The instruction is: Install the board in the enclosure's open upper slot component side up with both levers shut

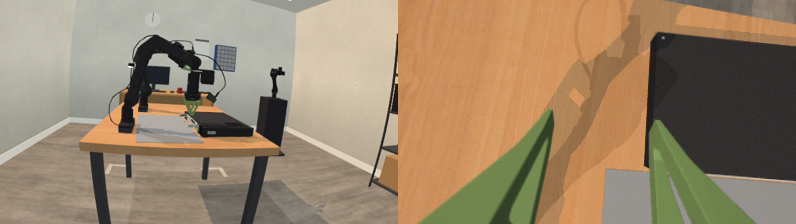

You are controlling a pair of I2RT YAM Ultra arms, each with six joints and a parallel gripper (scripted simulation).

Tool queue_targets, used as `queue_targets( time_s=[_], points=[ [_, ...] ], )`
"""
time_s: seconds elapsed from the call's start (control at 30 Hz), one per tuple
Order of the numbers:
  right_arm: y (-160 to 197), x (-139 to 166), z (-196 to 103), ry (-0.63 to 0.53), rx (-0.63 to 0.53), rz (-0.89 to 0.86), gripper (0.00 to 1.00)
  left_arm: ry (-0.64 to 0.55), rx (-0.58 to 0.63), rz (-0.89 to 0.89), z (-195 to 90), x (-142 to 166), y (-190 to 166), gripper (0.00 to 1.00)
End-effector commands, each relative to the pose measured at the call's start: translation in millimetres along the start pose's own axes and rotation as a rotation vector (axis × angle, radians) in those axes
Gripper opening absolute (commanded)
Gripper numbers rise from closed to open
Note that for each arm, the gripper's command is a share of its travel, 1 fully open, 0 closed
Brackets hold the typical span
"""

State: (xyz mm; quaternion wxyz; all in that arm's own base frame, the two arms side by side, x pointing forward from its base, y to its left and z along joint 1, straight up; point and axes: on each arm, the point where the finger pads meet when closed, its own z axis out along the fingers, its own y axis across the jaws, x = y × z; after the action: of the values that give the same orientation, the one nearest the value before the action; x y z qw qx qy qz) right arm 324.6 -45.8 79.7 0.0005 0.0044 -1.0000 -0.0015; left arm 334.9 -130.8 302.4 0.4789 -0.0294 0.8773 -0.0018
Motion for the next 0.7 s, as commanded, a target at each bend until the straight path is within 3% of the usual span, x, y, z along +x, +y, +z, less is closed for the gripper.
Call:
queue_targets(
  time_s=[0.0, 0.4, 0.67],
  points=[
    [3, -2, -7, -0.025, -0.003, -0.005, 0.64, -0.229, 0.096, 0.067, -3, -43, 17, 0.64],
    [3, -2, -7, -0.025, -0.003, -0.005, 0.64, -0.512, 0.100, 0.066, -20, -104, 84, 0.64],
    [3, -2, -7, -0.025, -0.003, -0.005, 0.64, -0.571, 0.069, 0.061, -14, -119, 113, 0.64]
  ],
)
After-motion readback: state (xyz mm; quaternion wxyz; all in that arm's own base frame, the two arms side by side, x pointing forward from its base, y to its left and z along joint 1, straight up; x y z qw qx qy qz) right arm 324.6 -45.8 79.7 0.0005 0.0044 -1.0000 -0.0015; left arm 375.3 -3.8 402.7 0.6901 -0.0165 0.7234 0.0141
